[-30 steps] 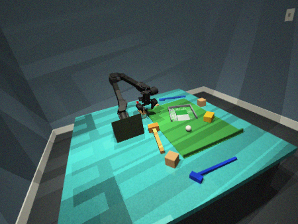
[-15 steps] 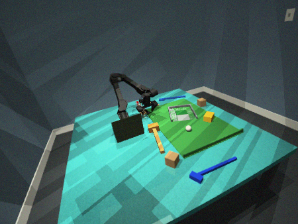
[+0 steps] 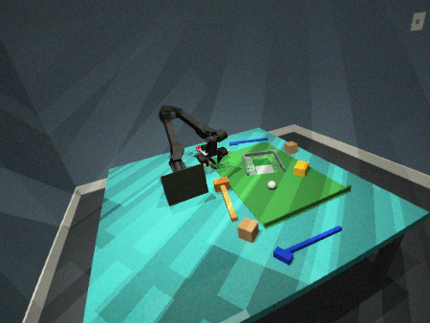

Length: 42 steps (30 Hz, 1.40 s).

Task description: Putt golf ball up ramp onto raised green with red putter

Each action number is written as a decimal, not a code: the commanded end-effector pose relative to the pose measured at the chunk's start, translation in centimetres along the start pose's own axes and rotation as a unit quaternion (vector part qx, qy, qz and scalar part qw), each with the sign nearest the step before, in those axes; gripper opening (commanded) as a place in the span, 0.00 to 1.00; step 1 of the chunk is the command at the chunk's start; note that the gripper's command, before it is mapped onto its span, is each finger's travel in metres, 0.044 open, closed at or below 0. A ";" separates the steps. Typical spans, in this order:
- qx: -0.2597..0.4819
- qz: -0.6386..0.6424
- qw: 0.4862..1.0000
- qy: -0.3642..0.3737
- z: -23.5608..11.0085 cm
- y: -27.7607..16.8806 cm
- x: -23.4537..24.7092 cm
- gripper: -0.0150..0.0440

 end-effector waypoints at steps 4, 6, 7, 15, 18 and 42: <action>0.000 -0.001 1.000 0.000 0.0 0.0 0.0 0.56; 0.000 -0.001 1.000 0.000 0.0 0.0 0.0 0.47; 0.000 -0.001 1.000 0.000 0.0 0.0 0.0 0.42; 0.000 -0.001 1.000 0.000 0.0 0.0 0.0 0.26; 0.002 -0.001 1.000 0.000 -0.4 0.0 -0.1 0.25; 0.003 0.001 1.000 0.001 -9.4 2.4 -0.4 0.25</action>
Point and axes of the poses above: the point midway between the two fingers, 35 mm back from their tips, its own z axis out along the fingers, its own x axis across the jaws, y = z × x, the point moved 6 cm from there along -z, back along the fingers, and after that the axes turned 7 degrees about -z, right-handed, at the moved point
